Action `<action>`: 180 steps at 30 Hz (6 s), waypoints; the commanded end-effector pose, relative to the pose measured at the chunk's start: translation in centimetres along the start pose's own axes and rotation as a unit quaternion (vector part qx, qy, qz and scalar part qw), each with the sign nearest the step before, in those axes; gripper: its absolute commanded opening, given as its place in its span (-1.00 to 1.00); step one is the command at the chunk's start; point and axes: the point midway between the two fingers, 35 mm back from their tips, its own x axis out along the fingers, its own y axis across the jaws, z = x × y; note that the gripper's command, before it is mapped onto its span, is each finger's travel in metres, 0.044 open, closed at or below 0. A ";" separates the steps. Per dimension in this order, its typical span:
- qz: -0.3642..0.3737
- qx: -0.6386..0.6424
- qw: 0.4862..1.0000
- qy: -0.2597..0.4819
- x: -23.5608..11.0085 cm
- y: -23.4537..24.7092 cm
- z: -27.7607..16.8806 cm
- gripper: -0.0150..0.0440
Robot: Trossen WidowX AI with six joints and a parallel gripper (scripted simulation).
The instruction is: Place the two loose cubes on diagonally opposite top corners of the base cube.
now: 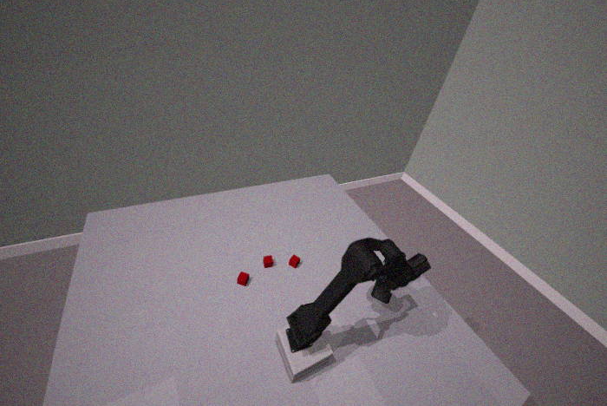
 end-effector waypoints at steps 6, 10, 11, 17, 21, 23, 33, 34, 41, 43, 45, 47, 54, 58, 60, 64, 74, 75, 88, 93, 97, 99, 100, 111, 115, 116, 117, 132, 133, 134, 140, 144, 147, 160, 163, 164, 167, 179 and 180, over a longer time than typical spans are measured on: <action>0.088 0.044 0.994 -0.038 1.9 -2.2 8.6 0.41; 0.126 0.055 0.989 -0.045 2.4 -2.6 12.4 0.41; 0.136 0.058 0.988 -0.045 2.4 -2.6 13.3 0.41; 0.191 0.069 0.978 -0.041 2.3 -2.5 18.9 0.41; 0.225 0.072 0.971 -0.031 1.9 -2.1 22.5 0.41; 0.241 0.073 0.968 -0.023 1.6 -1.7 24.3 0.41; 0.302 0.065 0.951 0.032 -1.1 0.6 32.2 0.41; 0.306 0.064 0.949 0.038 -1.4 0.9 32.9 0.41; 0.318 0.057 0.944 0.063 -2.7 2.0 35.2 0.41; 0.318 0.057 0.944 0.063 -2.7 2.0 35.2 0.41; 0.318 0.057 0.944 0.063 -2.2 2.4 35.2 0.41; 0.318 0.057 0.944 0.063 -0.6 3.5 35.1 0.41; 0.319 0.057 0.944 0.063 2.2 5.8 34.7 0.41; 0.319 0.057 0.944 0.063 2.8 6.3 34.7 0.41; 0.319 0.057 0.944 0.063 3.3 6.7 34.6 0.41; 0.319 0.057 0.944 0.063 3.3 6.8 34.6 0.41; 0.319 0.057 0.944 0.063 4.5 7.6 34.5 0.41; 0.319 0.057 0.944 0.063 4.6 7.7 34.5 0.41; 0.319 0.057 0.944 0.063 5.9 8.8 34.3 0.32; 0.319 0.057 0.944 0.063 5.9 8.8 34.3 -0.13; 0.319 0.057 0.944 0.063 5.9 8.7 34.3 -0.14; 0.319 0.057 0.944 0.063 5.6 8.4 34.4 -0.14; 0.319 0.057 0.944 0.063 5.4 8.2 34.4 -0.14; 0.318 0.057 0.944 0.063 2.9 5.9 34.8 -0.14; 0.318 0.057 0.944 0.063 2.0 5.1 35.0 -0.14; 0.318 0.057 0.944 0.063 1.7 4.9 35.0 -0.14; 0.318 0.057 0.944 0.063 1.5 4.7 35.0 -0.14; 0.318 0.057 0.944 0.063 -2.6 2.2 35.2 -0.14; 0.318 0.057 0.944 0.063 -2.7 2.1 35.2 -0.14; 0.318 0.057 0.944 0.063 -2.8 2.1 35.2 -0.14; 0.318 0.060 0.944 0.064 -2.8 2.2 35.4 -0.14; 0.318 0.070 0.943 0.065 -2.9 2.8 36.3 -0.14; 0.317 0.080 0.943 0.066 -3.1 3.4 37.0 -0.14; 0.317 0.123 0.938 0.071 -3.8 6.0 40.1 -0.14; 0.317 0.133 0.936 0.072 -4.0 6.7 40.7 -0.14; 0.317 0.136 0.936 0.072 -4.1 6.9 40.9 -0.14; 0.317 0.146 0.934 0.074 -4.3 7.6 41.5 -0.14; 0.318 0.179 0.927 0.083 -5.2 10.0 43.5 -0.14; 0.317 0.182 0.927 0.085 -5.2 10.2 43.6 -0.14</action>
